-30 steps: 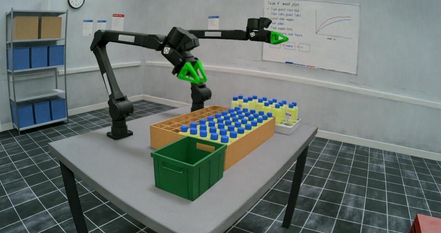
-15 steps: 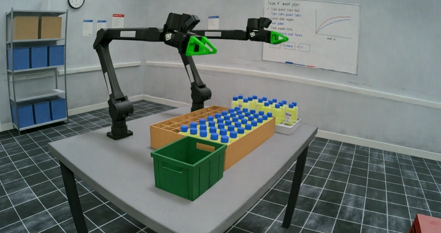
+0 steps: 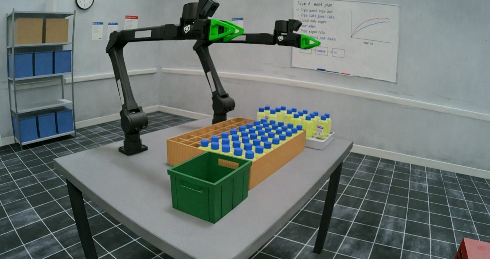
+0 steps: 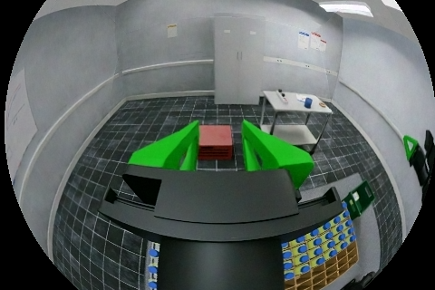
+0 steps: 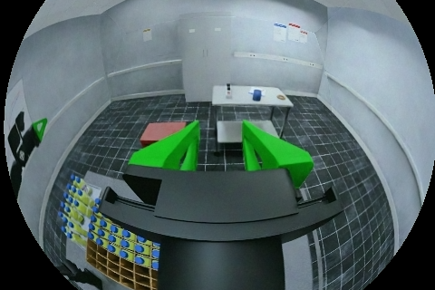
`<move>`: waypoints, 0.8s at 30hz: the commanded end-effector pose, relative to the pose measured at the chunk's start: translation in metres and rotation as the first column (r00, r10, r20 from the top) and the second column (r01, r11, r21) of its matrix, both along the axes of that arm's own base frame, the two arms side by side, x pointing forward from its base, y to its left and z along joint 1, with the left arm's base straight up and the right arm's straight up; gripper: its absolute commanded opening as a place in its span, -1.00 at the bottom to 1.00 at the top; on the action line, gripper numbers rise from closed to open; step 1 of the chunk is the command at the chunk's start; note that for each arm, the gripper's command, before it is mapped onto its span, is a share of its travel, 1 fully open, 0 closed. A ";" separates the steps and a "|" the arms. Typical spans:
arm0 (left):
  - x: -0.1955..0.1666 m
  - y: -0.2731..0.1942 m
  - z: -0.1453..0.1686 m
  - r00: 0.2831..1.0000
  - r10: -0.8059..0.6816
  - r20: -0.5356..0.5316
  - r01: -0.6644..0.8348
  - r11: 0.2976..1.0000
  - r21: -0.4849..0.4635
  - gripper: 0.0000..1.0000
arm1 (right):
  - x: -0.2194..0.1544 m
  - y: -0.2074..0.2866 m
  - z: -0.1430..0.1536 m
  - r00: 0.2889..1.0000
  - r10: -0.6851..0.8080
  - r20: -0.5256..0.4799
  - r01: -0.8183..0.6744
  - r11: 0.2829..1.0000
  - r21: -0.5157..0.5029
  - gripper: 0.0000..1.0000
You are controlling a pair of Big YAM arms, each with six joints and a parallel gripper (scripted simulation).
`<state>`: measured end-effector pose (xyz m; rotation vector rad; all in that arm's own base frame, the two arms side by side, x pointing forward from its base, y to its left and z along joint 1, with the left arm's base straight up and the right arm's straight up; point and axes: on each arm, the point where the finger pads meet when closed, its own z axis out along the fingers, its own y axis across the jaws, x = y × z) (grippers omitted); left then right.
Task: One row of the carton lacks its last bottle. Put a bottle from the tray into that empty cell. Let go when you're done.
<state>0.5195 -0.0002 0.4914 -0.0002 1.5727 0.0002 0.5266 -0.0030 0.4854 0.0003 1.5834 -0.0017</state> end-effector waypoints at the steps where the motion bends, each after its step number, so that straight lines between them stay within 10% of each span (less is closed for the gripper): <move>1: 0.003 -0.003 0.048 0.996 -0.002 0.084 0.001 1.000 0.010 -0.16 | 0.009 0.014 0.038 0.999 0.023 0.041 -0.024 1.000 0.012 -0.16; 12: 0.003 -0.003 0.048 0.996 -0.002 0.084 0.001 1.000 0.010 -0.16 | -0.017 0.012 0.075 0.991 0.017 0.130 -0.019 1.000 0.007 -0.16; 24: 0.003 -0.003 0.048 0.996 -0.002 0.084 0.001 1.000 0.010 -0.16 | 0.001 -0.008 0.018 0.999 -0.019 0.036 0.019 1.000 -0.005 -0.16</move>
